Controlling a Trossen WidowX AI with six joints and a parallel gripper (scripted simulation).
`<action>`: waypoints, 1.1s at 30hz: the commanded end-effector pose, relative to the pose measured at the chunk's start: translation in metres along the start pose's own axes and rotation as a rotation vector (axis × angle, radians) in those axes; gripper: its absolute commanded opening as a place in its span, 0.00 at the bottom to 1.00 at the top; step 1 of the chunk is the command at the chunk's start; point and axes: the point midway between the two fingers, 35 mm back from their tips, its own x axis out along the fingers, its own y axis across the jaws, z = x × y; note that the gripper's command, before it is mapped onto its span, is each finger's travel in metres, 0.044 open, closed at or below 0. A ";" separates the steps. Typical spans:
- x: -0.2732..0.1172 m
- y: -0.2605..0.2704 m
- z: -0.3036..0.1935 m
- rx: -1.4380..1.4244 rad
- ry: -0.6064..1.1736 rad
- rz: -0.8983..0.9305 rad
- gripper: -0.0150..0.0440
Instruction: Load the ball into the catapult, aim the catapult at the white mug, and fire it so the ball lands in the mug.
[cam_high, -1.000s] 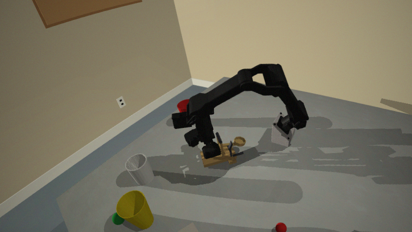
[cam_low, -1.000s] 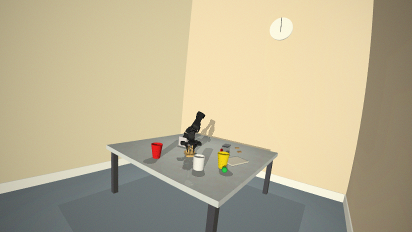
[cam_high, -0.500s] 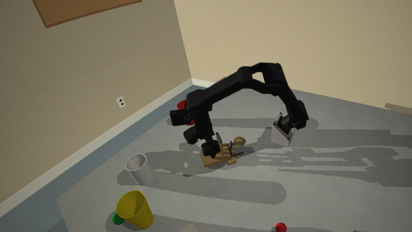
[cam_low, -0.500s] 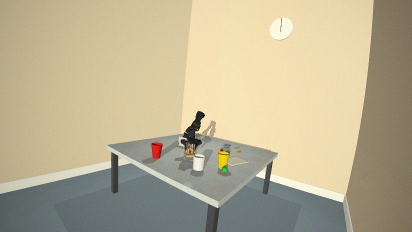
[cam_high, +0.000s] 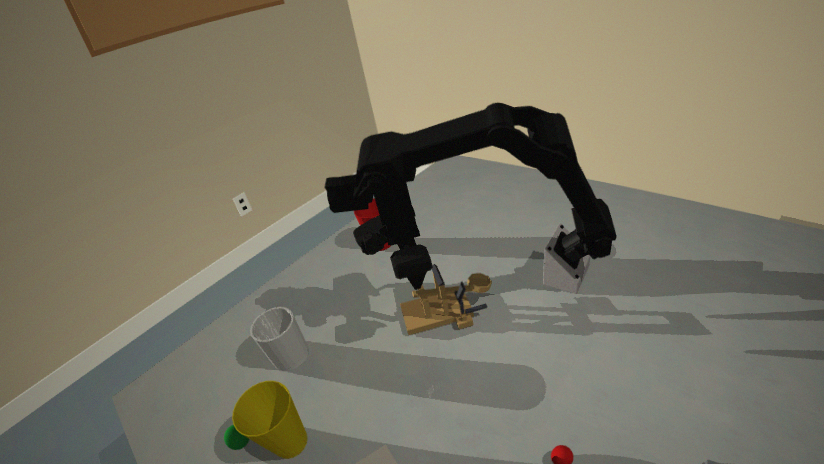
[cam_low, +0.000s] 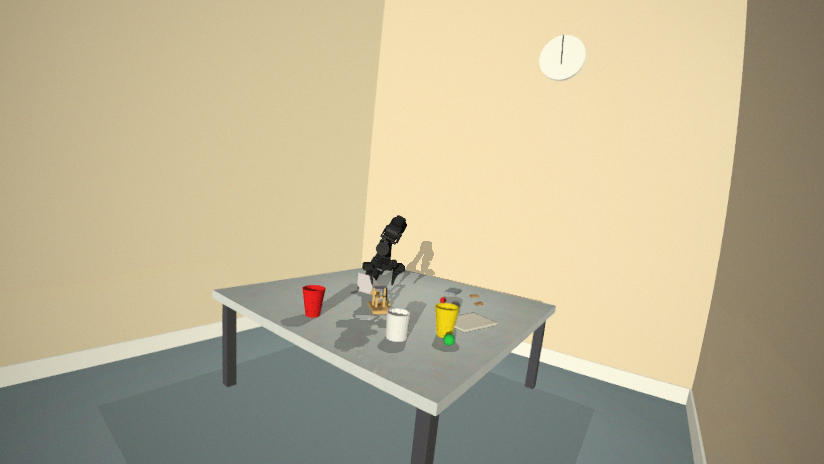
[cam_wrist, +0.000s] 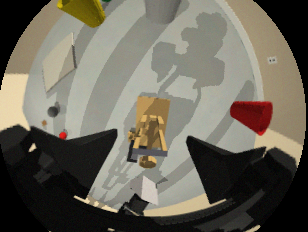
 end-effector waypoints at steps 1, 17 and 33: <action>-0.040 -0.003 0.002 -0.003 -0.032 -0.006 1.00; -0.004 0.159 -0.009 -0.262 -0.049 -0.079 0.76; 0.062 0.360 -0.120 -0.651 -0.021 0.012 0.76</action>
